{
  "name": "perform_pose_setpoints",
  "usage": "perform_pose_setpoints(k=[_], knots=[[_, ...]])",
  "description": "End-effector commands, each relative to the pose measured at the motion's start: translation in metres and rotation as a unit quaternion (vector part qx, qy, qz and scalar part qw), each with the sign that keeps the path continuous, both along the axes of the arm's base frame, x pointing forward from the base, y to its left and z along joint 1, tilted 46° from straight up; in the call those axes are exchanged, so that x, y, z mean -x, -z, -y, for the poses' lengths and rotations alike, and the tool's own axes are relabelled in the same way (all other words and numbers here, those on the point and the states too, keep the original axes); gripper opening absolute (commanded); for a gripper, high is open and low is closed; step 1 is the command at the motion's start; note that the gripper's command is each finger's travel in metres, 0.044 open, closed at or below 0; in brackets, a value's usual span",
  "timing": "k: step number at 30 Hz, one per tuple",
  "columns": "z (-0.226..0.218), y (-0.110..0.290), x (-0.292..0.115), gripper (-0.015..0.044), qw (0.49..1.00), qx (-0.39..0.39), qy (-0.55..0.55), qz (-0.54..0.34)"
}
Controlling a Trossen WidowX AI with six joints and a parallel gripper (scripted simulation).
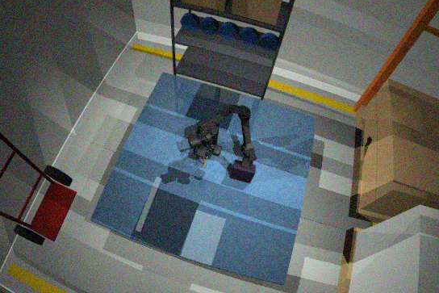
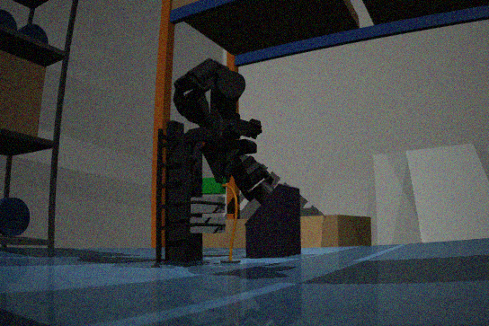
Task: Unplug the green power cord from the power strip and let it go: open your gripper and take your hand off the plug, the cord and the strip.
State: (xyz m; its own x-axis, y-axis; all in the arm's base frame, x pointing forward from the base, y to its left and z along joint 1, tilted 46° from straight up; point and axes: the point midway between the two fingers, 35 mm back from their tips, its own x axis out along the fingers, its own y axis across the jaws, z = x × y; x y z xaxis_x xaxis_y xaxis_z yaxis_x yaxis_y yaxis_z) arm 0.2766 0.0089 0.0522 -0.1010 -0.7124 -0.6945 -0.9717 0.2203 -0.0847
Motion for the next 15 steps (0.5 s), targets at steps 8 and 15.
perform_pose_setpoints(k=[8, 15], knots=[[-0.026, 0.016, -0.007, 0.0000, 1.000, -0.011, -0.009, 0.003], [-0.023, 0.016, -0.007, 0.0053, 1.000, -0.010, -0.004, 0.004]])
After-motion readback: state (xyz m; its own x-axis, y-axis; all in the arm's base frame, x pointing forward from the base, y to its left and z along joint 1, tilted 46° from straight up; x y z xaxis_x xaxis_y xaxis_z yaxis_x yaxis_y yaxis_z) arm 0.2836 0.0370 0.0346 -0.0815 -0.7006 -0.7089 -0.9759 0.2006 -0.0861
